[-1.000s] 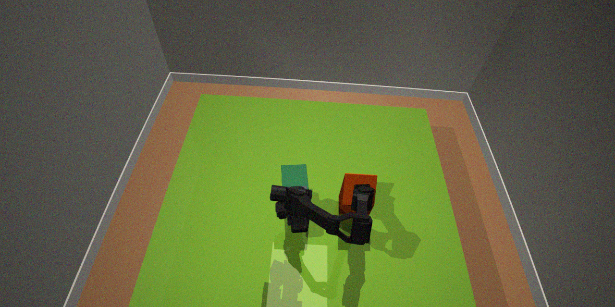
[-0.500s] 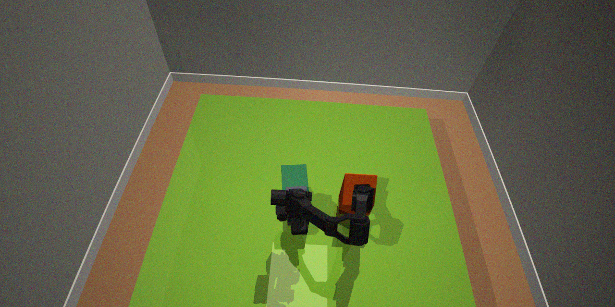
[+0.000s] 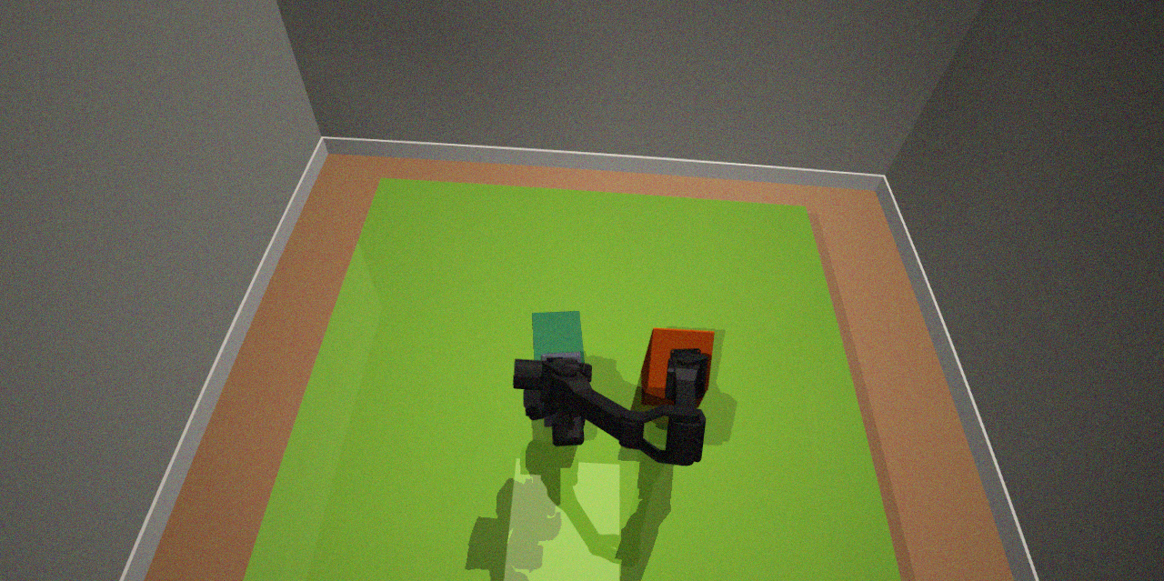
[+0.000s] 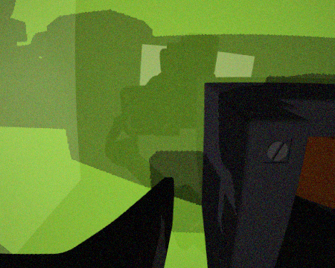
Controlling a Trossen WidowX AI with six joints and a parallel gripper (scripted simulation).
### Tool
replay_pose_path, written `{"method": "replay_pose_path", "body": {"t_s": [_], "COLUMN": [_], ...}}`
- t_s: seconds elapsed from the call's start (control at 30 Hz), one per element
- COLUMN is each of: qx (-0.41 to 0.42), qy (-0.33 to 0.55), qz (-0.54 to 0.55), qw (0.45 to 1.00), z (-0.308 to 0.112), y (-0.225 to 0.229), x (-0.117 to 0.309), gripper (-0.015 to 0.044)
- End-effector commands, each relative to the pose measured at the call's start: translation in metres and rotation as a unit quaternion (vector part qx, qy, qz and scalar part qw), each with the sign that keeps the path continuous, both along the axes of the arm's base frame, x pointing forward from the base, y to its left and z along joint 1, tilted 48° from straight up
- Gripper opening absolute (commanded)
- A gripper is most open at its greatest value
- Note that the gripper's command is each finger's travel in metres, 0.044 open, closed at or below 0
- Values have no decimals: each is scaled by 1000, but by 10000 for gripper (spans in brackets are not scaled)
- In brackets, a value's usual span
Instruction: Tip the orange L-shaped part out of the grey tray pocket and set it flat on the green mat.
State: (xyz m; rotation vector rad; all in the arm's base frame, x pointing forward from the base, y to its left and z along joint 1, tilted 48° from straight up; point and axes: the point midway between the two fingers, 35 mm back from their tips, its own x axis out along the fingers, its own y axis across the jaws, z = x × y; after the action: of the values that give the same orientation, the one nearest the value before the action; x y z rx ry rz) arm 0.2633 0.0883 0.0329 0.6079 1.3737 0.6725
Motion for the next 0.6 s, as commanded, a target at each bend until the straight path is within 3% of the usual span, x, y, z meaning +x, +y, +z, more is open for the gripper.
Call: {"method": "replay_pose_path", "body": {"t_s": [0.0,0.33,0.57], "qx": [-3,-6,-5], "qy": [-6,-5,-6], "qz": [0,0,-5], "qw": [1000,1000,1000], "z": [6,60,59], "y": [-2,-79,-79], "x": [2,-4,-3], "gripper": [180,180,180]}}
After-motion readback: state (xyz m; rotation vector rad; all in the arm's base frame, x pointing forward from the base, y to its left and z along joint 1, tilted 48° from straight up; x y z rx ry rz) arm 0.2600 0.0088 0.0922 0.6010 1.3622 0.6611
